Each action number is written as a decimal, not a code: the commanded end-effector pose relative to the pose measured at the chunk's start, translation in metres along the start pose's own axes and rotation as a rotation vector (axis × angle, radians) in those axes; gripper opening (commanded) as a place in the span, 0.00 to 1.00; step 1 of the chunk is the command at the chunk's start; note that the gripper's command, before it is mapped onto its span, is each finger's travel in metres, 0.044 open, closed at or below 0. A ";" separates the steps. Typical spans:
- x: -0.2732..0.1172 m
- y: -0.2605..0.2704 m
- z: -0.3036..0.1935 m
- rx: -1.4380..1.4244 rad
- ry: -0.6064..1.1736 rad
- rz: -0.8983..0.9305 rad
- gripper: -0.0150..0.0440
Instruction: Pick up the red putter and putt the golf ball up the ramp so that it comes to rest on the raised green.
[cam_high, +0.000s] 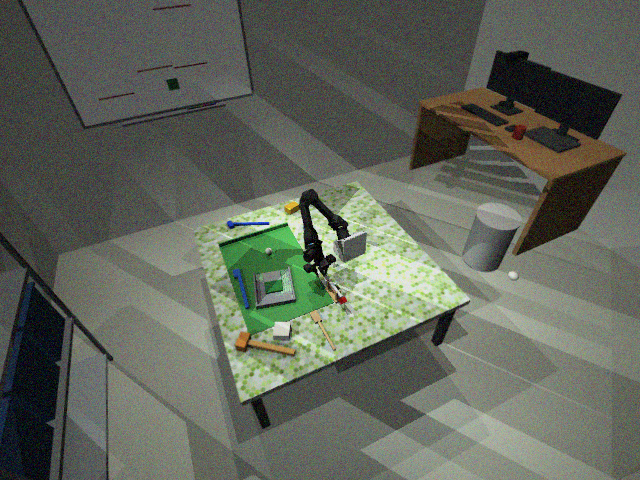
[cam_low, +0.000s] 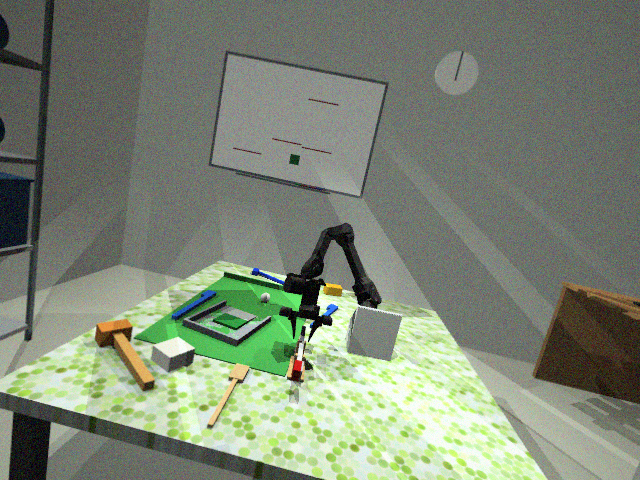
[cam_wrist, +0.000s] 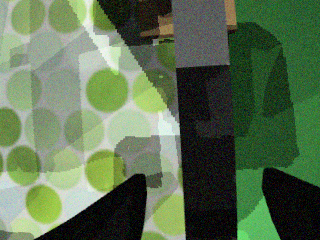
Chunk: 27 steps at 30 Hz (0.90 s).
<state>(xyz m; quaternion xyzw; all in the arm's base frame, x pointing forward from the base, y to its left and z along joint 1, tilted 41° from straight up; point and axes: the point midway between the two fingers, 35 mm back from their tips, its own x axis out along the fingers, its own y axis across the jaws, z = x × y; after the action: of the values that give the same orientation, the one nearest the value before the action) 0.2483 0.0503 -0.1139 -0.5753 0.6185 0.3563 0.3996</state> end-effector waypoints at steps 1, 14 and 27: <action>0.000 0.000 0.000 0.000 0.000 -0.001 0.51; -0.011 -0.002 0.004 0.000 -0.002 -0.001 0.25; -0.097 0.000 0.028 -0.001 -0.005 0.002 0.25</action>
<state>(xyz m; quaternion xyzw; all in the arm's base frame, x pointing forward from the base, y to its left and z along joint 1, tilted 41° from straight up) 0.2522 0.1072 -0.0504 -0.5781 0.6204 0.3568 0.3918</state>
